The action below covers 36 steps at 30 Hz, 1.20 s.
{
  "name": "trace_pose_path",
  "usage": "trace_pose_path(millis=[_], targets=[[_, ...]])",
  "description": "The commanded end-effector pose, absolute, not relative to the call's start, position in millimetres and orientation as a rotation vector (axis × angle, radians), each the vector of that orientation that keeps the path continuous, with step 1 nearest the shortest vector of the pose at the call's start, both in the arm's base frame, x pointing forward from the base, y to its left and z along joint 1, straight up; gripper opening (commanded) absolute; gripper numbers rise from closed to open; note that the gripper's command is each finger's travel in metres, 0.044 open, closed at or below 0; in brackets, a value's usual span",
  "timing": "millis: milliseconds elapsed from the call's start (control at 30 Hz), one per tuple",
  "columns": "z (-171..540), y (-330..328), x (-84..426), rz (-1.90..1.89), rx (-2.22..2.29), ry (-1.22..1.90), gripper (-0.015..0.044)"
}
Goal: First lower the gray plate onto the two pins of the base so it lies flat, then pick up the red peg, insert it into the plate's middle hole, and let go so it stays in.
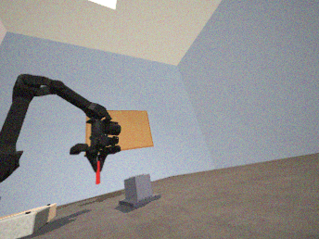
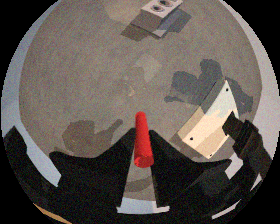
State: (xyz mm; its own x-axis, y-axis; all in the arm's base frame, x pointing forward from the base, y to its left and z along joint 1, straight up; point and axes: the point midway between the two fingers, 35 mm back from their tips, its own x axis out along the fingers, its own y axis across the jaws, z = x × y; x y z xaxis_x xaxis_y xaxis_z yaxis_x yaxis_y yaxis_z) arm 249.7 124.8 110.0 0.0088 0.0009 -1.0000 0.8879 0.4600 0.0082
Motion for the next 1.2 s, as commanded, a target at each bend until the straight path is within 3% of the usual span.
trace_pose_path(millis=[0,1167], targets=[[126.5,125.5,250.4,-0.83,0.863,1.386,0.0],[120.1,50.1,306.7,-0.841,0.867,1.369,0.0]])
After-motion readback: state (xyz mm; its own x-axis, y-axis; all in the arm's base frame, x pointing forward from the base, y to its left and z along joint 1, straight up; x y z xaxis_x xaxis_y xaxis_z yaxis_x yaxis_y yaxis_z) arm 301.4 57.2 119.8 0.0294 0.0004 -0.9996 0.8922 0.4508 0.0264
